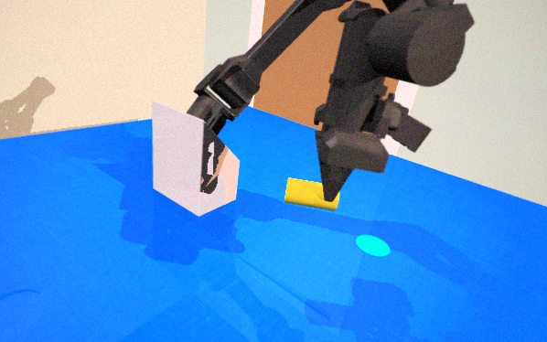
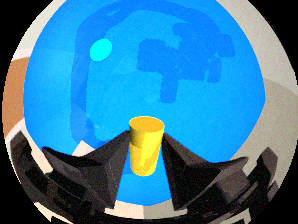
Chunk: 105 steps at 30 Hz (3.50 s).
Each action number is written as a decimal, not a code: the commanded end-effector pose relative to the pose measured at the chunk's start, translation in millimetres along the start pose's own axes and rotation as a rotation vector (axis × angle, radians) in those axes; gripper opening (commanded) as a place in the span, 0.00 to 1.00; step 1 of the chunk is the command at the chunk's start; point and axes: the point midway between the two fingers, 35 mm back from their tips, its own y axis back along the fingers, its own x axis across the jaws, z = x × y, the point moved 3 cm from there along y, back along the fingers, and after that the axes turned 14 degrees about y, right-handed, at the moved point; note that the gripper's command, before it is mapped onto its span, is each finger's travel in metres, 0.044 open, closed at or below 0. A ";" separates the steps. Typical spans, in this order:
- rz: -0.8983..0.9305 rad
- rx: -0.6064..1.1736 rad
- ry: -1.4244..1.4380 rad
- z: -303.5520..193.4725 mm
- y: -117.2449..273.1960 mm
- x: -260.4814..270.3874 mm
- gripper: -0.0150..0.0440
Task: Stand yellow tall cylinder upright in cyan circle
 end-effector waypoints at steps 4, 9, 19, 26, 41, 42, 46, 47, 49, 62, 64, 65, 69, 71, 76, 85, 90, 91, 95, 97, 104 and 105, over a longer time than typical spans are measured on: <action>-0.002 -0.004 -0.119 21.2 2.4 5.9 0.43; -0.001 -0.006 -0.208 34.9 3.5 11.2 0.43; 0.005 -0.013 -0.390 61.3 6.0 23.3 0.43; 0.013 -0.017 -0.517 79.3 7.6 33.4 0.43; 0.036 -0.022 -0.788 116.1 10.5 59.1 0.43; 0.038 -0.022 -0.806 118.4 10.7 61.1 0.43; 0.046 -0.022 -0.878 127.7 11.5 69.0 0.43; 0.048 -0.022 -0.896 130.0 11.7 71.0 0.43; 0.052 -0.022 -0.933 134.5 12.1 75.1 0.43; 0.023 -0.012 -0.966 138.8 7.9 81.3 0.43; 0.010 -0.009 -0.961 138.4 6.3 81.6 0.43; 0.004 -0.007 -0.959 138.2 5.5 81.7 0.43; -0.022 -0.003 -0.951 137.4 2.3 82.2 0.43; -0.035 -0.001 -0.947 137.1 0.8 82.5 0.43; -0.067 0.004 -0.936 136.2 -3.0 83.0 0.43; -0.125 0.007 -0.918 134.8 -9.3 83.9 0.43; -0.157 0.007 -0.908 134.1 -12.7 84.2 0.43; -0.164 0.007 -0.906 133.9 -13.3 84.3 0.43; -0.189 0.006 -0.898 133.4 -15.8 84.5 0.43; -0.202 0.005 -0.894 133.2 -17.1 84.6 0.43; -0.247 0.000 -0.881 132.5 -21.2 85.0 0.43; -0.253 -0.001 -0.880 132.4 -21.7 85.0 0.43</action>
